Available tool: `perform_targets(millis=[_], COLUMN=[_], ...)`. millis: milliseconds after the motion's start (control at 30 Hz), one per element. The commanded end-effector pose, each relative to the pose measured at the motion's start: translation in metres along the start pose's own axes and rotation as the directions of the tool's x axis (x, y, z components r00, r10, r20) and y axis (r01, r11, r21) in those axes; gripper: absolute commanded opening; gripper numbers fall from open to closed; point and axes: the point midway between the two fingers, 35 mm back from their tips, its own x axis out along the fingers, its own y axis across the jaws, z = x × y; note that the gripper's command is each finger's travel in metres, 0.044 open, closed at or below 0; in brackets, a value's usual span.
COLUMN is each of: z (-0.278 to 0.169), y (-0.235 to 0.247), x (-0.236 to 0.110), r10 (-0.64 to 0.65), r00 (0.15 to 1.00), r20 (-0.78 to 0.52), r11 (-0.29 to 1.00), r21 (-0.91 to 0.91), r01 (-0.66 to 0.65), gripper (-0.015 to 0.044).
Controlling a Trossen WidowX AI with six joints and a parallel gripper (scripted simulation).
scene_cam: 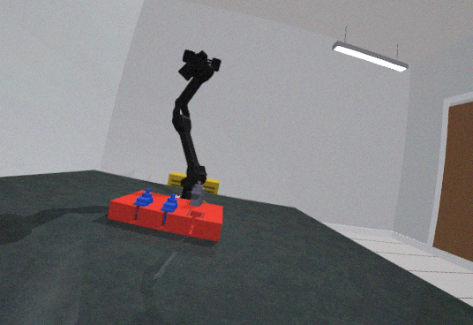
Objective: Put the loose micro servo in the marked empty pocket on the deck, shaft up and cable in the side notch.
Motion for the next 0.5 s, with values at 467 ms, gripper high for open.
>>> perform_targets(millis=[467], z=[-0.035], y=[0.04], x=[-0.009], r10=[0.068], r00=[0.986], r20=[-0.155], r11=[0.996], r21=[0.071], r01=[-0.058], gripper=[0.044])
